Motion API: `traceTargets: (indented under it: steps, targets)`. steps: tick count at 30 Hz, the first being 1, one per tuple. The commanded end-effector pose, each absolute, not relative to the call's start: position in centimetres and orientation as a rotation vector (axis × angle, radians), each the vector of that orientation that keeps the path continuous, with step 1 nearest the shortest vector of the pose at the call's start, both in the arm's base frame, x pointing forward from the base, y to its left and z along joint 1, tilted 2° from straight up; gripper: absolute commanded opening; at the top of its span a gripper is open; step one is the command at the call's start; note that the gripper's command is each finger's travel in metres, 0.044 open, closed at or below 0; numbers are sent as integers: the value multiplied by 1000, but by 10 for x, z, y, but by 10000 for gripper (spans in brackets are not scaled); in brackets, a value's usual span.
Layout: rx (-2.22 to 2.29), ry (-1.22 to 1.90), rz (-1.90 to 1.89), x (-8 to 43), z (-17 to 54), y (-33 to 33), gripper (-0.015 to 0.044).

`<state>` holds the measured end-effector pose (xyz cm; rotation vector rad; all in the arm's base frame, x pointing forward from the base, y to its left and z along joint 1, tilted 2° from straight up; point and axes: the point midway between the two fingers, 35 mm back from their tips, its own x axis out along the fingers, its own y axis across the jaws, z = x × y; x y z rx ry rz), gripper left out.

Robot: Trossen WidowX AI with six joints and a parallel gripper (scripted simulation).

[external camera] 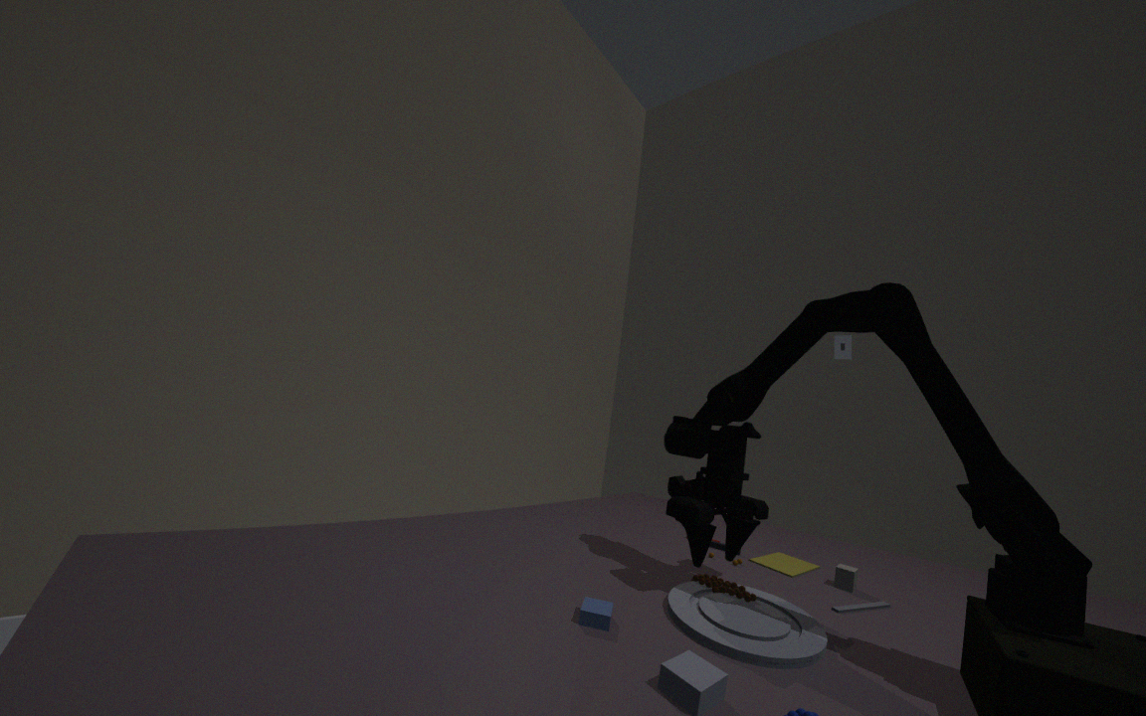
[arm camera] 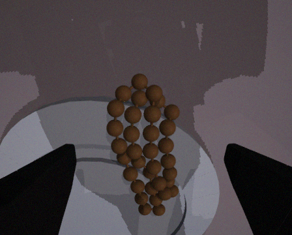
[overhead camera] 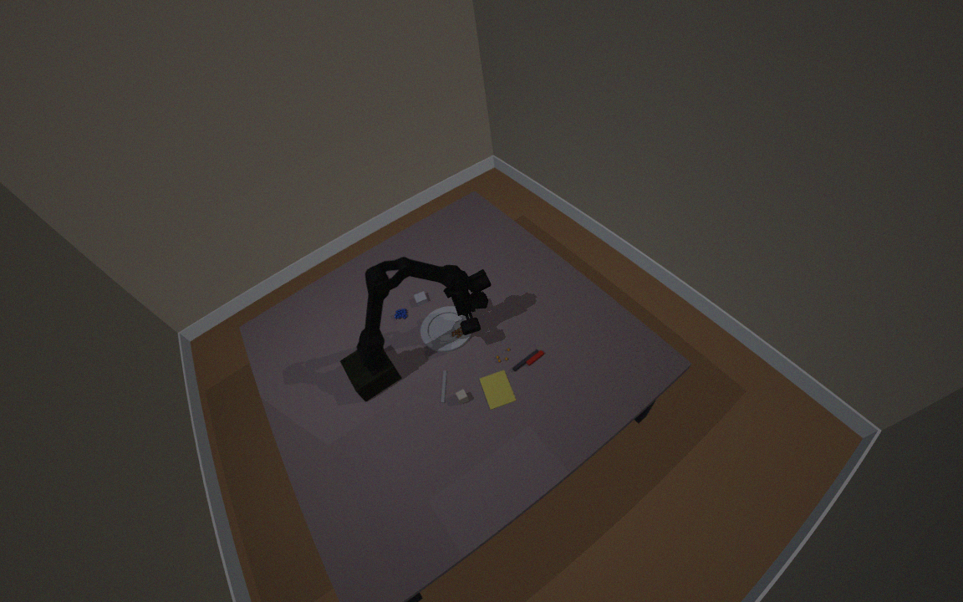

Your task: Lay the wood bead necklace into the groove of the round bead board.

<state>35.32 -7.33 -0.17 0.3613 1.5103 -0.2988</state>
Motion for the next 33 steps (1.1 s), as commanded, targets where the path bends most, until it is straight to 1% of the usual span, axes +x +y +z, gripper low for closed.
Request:
traceTargets:
  steps: [1,23,33]
  targets:
    - [361,1507,-299,354,-2,-73,310]
    - [355,1518,-297,352,-32,-73,310]
    - [360,1516,-297,353,-29,-72,48]
